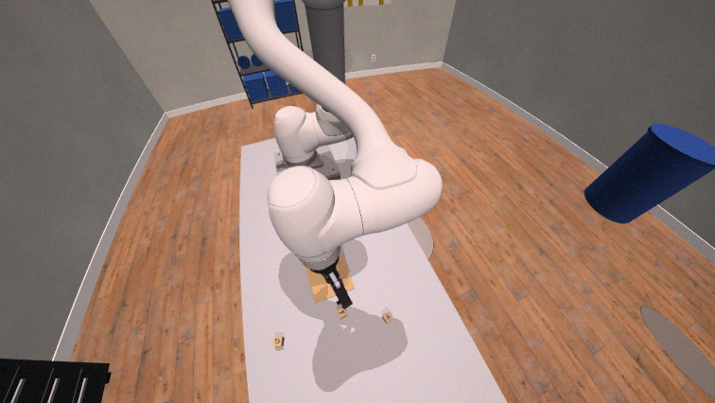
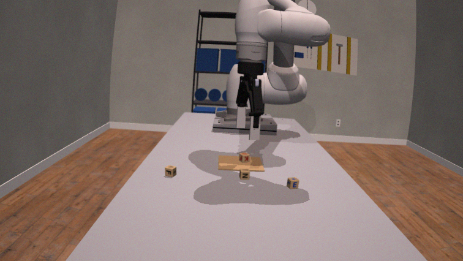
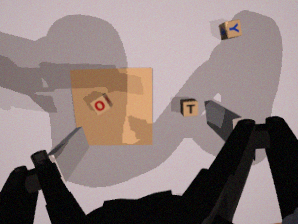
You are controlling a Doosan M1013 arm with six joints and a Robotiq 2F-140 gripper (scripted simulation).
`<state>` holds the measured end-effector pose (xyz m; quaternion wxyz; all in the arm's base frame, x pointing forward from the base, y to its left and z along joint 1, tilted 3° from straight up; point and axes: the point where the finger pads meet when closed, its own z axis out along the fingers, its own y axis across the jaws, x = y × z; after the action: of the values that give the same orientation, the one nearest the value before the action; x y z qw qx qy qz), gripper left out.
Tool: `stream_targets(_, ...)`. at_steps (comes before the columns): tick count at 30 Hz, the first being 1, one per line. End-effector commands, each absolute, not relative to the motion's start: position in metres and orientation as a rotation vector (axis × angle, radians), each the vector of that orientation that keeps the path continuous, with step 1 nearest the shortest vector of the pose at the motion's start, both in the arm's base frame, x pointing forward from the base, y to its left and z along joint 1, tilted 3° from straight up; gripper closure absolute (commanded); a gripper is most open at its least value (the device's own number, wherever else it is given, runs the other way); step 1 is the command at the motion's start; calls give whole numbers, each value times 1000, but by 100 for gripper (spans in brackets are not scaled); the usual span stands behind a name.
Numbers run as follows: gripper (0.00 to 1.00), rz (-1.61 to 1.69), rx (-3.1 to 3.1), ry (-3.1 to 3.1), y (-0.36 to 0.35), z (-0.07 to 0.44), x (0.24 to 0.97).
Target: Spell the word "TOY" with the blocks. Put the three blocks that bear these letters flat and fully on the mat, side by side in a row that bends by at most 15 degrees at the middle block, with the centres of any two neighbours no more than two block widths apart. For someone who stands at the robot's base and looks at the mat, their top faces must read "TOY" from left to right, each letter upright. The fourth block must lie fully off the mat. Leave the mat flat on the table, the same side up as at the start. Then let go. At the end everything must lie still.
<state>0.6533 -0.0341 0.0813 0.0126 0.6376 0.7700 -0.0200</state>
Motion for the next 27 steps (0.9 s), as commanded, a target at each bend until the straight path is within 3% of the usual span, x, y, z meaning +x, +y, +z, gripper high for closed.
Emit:
stream_targets(1, 0, -60, 2141, 2249, -34, 83, 645)
stream_targets(27, 0, -38, 2754, 1412, -32, 82, 606)
